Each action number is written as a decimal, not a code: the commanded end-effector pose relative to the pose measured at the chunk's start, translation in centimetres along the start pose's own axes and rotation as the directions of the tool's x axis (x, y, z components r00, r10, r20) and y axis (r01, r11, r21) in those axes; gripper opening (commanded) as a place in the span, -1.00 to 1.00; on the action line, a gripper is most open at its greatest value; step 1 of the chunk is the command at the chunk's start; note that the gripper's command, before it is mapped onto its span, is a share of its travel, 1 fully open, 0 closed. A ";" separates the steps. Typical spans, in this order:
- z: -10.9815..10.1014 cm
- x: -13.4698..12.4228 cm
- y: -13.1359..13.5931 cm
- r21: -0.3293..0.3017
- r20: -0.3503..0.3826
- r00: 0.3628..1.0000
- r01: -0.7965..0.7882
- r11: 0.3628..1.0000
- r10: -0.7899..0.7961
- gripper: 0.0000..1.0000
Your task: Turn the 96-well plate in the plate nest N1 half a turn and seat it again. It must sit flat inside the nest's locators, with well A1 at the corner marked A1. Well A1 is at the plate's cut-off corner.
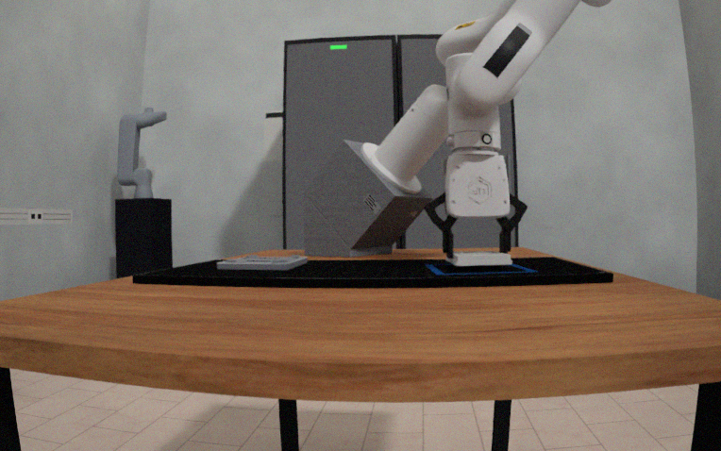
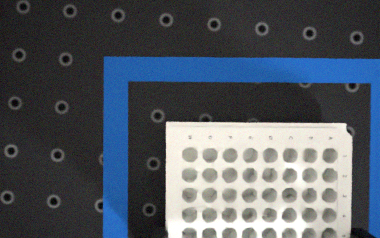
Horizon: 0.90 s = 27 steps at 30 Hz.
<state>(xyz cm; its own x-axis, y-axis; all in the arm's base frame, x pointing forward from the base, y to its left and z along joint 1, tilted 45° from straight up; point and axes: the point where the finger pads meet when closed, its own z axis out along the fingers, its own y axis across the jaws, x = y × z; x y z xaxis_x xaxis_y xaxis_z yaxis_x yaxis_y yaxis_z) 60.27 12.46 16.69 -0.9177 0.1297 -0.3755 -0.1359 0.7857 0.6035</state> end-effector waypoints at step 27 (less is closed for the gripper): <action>0.4 -0.1 0.0 0.000 0.001 1.000 0.000 1.000 0.000 -1.00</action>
<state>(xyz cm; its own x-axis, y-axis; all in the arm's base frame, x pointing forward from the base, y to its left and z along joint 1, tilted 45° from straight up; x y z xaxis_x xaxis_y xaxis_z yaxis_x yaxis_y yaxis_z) 60.41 12.69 16.42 -0.9177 0.1297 -0.3755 -0.1359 0.7857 0.6035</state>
